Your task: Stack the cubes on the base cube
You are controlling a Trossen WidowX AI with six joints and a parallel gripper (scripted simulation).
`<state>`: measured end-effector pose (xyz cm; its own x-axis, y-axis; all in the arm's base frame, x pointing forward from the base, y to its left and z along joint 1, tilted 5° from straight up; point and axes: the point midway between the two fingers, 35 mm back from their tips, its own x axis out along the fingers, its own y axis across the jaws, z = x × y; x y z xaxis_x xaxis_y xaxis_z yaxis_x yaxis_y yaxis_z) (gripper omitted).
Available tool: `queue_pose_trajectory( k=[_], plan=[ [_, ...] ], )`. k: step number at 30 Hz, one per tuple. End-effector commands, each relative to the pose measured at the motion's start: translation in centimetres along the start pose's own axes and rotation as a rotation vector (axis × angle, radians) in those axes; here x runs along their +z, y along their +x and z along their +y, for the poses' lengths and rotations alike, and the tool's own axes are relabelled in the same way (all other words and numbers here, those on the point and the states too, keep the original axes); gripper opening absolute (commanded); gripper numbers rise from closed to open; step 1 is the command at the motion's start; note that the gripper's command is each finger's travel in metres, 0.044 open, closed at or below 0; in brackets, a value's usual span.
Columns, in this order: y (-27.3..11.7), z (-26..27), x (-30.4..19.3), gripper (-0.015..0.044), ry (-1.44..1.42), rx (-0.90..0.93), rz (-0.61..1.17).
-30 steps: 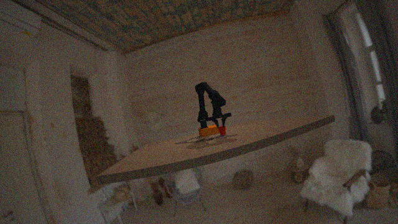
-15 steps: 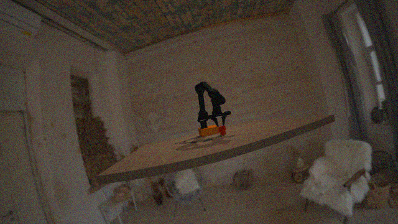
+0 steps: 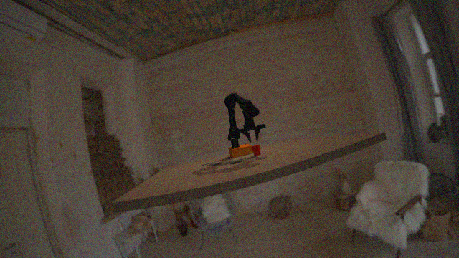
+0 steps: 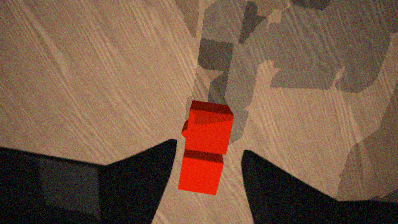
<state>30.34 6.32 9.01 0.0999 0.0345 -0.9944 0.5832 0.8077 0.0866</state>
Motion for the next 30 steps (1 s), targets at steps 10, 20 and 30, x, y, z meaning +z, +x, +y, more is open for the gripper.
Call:
queue_pose_trajectory(
  k=[10,20,30],
  plan=[
    [-2.3,0.0,0.0,0.0205,-0.001,0.005,-0.004],
    [-3.1,0.0,0.0,0.0336,0.001,0.003,-0.003],
    [-3.2,3.1,-3.9,0.04,0.001,0.004,0.003]
  ],
)
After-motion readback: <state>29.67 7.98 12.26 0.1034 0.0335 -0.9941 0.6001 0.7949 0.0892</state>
